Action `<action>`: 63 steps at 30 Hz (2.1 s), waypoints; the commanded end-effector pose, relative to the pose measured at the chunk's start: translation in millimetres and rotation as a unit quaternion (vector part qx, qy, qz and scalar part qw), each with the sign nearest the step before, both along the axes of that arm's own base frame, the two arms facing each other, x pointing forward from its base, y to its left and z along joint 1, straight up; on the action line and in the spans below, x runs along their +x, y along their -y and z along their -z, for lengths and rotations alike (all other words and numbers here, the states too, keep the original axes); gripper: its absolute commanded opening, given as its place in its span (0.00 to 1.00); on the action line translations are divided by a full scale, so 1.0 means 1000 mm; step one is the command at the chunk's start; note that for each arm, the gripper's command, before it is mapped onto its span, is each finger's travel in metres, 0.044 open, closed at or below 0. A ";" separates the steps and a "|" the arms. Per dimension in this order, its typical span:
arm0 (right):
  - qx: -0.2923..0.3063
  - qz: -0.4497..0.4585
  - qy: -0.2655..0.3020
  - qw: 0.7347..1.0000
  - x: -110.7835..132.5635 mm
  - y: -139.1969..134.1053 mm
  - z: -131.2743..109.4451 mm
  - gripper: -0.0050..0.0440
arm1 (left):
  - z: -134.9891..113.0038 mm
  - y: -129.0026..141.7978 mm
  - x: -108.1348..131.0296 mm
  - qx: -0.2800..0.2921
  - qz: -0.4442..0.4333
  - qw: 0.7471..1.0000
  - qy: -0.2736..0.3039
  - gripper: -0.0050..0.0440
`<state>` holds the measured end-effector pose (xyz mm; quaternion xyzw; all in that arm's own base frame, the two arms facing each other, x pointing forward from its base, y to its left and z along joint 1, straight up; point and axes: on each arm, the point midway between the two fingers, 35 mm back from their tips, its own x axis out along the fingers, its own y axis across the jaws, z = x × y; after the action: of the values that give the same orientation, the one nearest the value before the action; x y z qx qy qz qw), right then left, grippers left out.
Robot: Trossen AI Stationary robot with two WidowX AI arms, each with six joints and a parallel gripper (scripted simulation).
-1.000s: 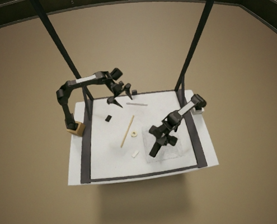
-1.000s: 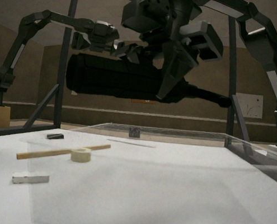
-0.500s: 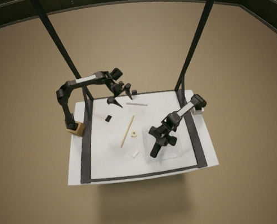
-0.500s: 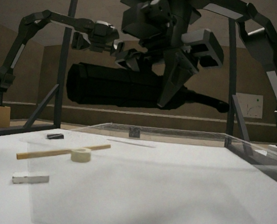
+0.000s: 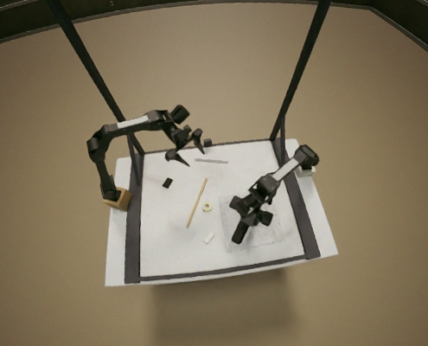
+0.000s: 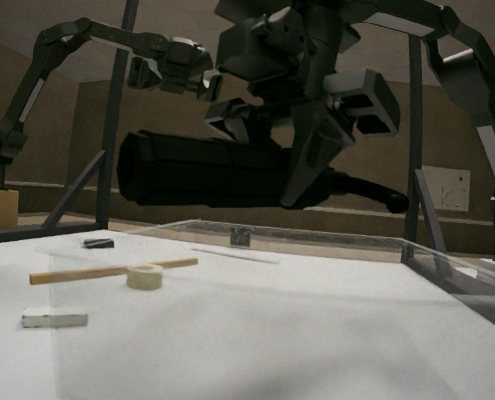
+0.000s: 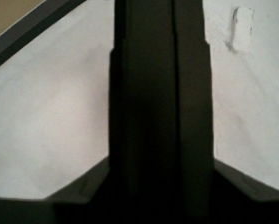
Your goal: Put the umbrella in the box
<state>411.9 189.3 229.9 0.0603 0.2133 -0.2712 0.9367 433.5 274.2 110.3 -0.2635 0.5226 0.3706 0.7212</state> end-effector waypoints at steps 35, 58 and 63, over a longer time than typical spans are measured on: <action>0.009 0.000 0.011 1.000 0.000 0.000 -0.011 0.92 | 0.027 -0.004 0.003 0.014 -0.002 1.000 0.020 0.00; 0.009 0.000 0.011 1.000 0.000 0.000 -0.011 0.92 | 0.031 -0.005 0.006 0.016 -0.001 1.000 0.025 0.00; 0.009 0.000 0.011 1.000 0.000 0.000 -0.011 0.92 | 0.040 -0.004 0.003 0.013 -0.002 1.000 0.018 0.00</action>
<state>411.9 189.3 229.9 0.0603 0.2133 -0.2712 0.9367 435.2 276.1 59.0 -0.2637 0.5172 0.3714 0.7246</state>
